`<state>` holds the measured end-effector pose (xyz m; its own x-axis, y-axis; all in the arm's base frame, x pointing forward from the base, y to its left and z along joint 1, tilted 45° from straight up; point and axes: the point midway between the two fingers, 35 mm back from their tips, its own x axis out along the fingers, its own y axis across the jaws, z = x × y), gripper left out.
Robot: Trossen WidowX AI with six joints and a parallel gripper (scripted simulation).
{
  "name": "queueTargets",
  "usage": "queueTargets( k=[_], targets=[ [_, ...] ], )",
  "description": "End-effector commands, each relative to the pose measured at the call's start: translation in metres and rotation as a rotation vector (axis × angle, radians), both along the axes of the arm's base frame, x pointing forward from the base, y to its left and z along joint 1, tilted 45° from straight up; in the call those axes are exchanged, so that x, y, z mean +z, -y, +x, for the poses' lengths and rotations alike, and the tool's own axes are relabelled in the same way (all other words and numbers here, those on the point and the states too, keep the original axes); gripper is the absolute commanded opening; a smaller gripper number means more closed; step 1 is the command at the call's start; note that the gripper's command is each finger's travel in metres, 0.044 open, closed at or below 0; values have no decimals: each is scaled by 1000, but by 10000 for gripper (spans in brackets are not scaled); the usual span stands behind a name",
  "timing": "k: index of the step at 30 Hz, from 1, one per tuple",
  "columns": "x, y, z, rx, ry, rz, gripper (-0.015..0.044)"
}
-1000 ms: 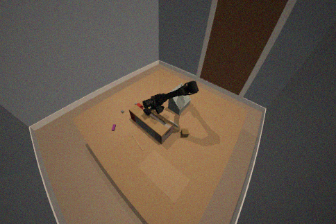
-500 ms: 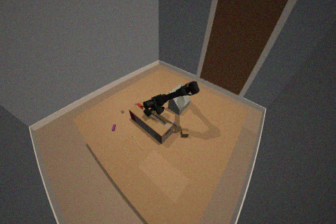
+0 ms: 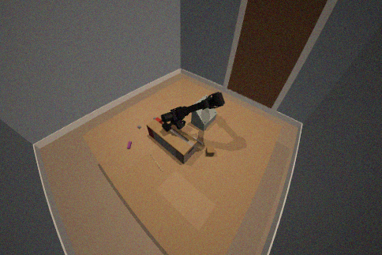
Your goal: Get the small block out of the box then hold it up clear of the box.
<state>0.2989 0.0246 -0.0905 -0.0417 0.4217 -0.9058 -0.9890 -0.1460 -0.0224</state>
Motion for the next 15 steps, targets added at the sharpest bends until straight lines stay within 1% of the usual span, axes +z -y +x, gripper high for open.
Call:
queueTargets(
  k=[1, 15],
  targets=[
    [-3, 5, 2, 2, 5, -5, 400],
    [-13, 15, 3, 2, 5, -6, 400]
  ],
)
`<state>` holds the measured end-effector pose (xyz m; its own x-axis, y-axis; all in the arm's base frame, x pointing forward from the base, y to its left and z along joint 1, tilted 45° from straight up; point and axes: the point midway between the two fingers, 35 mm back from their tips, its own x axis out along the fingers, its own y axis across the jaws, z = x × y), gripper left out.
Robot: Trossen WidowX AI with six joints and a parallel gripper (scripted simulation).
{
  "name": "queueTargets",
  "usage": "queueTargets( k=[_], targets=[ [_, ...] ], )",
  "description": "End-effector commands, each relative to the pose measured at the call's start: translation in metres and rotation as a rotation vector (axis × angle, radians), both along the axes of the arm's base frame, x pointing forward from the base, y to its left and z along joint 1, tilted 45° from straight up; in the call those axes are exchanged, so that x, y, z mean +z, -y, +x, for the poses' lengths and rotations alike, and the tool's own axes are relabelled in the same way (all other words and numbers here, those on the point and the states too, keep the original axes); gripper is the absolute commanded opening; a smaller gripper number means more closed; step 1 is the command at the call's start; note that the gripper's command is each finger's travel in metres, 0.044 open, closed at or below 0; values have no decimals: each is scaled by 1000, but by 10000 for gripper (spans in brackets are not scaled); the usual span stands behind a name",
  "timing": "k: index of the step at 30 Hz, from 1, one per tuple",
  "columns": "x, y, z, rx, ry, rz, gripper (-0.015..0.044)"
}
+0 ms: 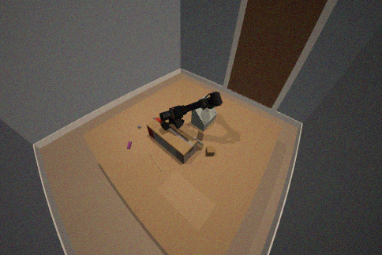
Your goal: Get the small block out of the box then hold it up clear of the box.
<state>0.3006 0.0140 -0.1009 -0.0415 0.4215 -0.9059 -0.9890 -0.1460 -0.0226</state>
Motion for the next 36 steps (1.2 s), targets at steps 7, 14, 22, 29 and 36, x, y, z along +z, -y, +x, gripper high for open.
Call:
queueTargets(
  k=[7, 14, 22, 29, 36],
  targets=[
    [-8, 9, 2, 2, 5, -6, 400],
    [-13, 14, 3, 2, 5, -7, 400],
    [-18, 20, 4, 2, 6, -7, 400],
    [-23, 25, 5, 2, 6, -7, 400],
    [-28, 30, 6, 2, 6, -8, 400]
  ],
)
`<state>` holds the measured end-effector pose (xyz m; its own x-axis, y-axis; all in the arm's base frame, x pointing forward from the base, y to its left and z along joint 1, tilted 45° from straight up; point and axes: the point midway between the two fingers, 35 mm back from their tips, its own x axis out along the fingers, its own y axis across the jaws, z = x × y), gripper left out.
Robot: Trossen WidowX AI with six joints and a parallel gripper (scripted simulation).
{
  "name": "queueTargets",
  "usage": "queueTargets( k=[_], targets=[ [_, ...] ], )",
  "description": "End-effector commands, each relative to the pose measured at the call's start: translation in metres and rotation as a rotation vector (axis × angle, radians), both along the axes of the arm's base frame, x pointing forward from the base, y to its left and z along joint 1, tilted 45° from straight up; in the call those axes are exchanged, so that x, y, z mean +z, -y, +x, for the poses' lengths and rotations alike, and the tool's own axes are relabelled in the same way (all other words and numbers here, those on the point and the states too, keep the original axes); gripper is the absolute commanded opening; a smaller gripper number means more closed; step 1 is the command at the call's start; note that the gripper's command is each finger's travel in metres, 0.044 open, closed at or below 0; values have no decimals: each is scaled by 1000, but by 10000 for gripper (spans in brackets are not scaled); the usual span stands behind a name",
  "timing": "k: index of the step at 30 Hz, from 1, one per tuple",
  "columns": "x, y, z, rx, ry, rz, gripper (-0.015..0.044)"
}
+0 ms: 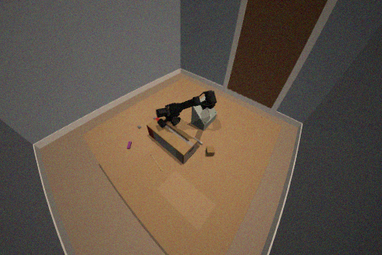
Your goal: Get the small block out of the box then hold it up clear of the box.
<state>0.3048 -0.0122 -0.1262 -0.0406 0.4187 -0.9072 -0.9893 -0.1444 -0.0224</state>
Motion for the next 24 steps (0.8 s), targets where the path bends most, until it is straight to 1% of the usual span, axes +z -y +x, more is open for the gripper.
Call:
queueTargets(
  k=[1, 7, 10, 13, 19, 21, 23, 24],
  targets=[
    [-3, 4, 2, 3, 6, -5, 400],
    [-5, 10, 3, 3, 6, -5, 400],
    [10, 23, 5, 3, 3, -4, 400],
    [37, 46, 6, 2, -1, -1, 400],
    [37, 46, 9, -10, 12, -2, 400],
    [36, 47, 8, -76, -16, 2, 348],
    [35, 50, 7, -259, -95, 14, 295],
    [34, 52, 6, -359, -139, 21, 285]
  ],
)
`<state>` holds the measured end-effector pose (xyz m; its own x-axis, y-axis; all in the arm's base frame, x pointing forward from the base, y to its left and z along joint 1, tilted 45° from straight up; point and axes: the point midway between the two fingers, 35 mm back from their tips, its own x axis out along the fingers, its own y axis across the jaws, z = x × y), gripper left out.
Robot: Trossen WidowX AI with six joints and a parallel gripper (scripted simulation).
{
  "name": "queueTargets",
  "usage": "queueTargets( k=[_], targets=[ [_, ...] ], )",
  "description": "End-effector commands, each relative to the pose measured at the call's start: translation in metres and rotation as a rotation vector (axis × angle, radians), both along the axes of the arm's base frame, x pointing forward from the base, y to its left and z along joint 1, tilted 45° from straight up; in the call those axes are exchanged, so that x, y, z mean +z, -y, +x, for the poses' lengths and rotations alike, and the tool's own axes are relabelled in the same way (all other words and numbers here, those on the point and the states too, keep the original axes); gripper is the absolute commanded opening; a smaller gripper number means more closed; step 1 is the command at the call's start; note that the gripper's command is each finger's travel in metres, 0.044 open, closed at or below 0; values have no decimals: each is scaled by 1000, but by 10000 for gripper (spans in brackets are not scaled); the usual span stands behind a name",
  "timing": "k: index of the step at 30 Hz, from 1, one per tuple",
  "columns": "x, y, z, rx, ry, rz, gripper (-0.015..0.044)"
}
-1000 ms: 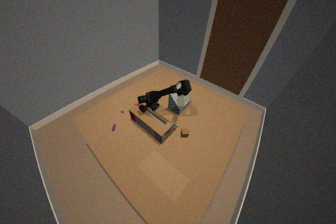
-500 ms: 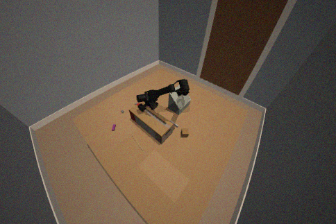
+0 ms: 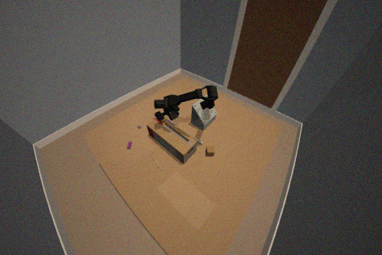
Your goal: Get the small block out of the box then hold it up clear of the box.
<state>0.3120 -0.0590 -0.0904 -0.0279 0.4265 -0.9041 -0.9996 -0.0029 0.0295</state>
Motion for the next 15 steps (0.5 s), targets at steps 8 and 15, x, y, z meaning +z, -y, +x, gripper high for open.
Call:
queueTargets(
  k=[8, 15],
  targets=[
    [-10, 18, -10, -1004, -474, 90, 285],
    [-16, 28, -18, -1588, -823, 156, 285]
  ],
)
